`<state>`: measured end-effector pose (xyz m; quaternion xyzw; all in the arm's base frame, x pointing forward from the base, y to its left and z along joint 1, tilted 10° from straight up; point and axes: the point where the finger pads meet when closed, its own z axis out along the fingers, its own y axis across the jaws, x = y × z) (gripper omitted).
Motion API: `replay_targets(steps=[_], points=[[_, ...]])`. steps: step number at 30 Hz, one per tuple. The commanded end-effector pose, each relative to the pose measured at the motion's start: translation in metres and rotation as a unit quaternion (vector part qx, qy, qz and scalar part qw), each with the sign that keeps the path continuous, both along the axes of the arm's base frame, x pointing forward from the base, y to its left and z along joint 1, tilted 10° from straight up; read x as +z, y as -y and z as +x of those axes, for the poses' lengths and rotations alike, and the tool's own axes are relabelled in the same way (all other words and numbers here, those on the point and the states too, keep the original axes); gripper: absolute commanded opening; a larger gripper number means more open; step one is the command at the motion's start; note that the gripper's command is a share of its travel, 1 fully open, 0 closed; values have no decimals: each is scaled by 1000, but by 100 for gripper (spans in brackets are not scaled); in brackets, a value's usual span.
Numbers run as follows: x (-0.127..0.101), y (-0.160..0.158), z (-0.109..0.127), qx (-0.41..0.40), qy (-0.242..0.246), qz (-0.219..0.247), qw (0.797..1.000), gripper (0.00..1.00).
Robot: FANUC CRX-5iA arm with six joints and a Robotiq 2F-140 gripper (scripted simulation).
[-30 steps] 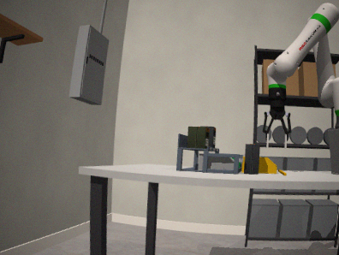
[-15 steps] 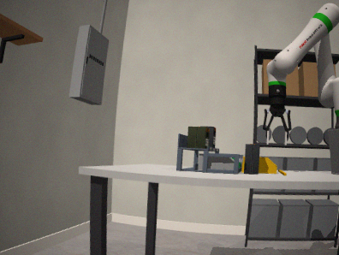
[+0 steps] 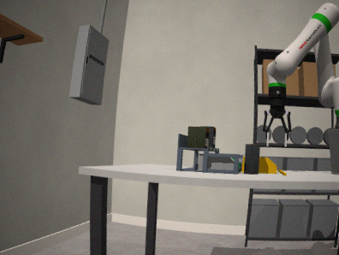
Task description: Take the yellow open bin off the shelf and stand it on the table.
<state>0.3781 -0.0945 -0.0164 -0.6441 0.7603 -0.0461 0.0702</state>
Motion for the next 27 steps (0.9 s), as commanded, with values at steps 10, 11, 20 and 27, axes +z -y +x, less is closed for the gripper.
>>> replay_targets(steps=[10, 11, 20, 27], points=[[-1, 0, 0, 0, 0, 0, 1000, 57], [-2, 0, 1, 0, 0, 0, 1000, 57], [-5, 0, 1, 0, 0, 0, 1000, 57], [-5, 0, 1, 0, 0, 0, 1000, 57]])
